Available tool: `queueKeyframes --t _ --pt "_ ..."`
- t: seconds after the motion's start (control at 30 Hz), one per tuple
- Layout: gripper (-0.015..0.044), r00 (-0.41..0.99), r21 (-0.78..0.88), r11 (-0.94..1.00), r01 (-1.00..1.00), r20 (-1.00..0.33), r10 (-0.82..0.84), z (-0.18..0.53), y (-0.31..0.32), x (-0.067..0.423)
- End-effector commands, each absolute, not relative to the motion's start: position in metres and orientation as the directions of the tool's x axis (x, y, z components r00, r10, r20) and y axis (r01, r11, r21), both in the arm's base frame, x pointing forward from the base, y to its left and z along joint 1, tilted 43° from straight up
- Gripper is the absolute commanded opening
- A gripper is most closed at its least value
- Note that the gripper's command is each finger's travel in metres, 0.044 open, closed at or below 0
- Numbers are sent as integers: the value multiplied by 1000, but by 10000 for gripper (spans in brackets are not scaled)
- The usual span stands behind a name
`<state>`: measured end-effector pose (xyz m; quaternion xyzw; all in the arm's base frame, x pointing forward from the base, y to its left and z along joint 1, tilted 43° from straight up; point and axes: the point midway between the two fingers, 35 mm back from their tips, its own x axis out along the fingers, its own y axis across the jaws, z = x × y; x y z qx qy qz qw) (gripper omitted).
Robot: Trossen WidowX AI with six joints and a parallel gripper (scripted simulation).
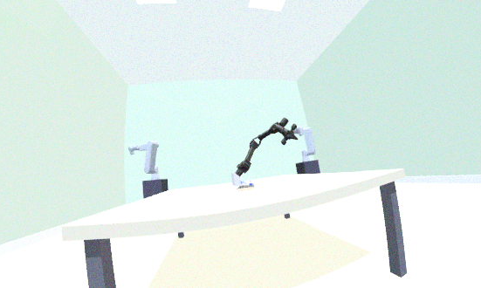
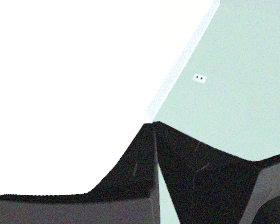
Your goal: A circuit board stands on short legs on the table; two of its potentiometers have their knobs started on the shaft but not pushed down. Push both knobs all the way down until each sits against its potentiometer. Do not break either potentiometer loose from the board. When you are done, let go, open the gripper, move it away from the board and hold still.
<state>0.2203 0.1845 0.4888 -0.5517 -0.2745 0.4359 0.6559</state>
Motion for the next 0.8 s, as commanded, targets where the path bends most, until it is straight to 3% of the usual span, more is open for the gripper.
queueKeyframes --t 0.0,0.77 --pt "0 507 -938 30 -345 -160 847 473 178 243" --pt "0 543 -550 254 -796 -462 701 353 133 348"
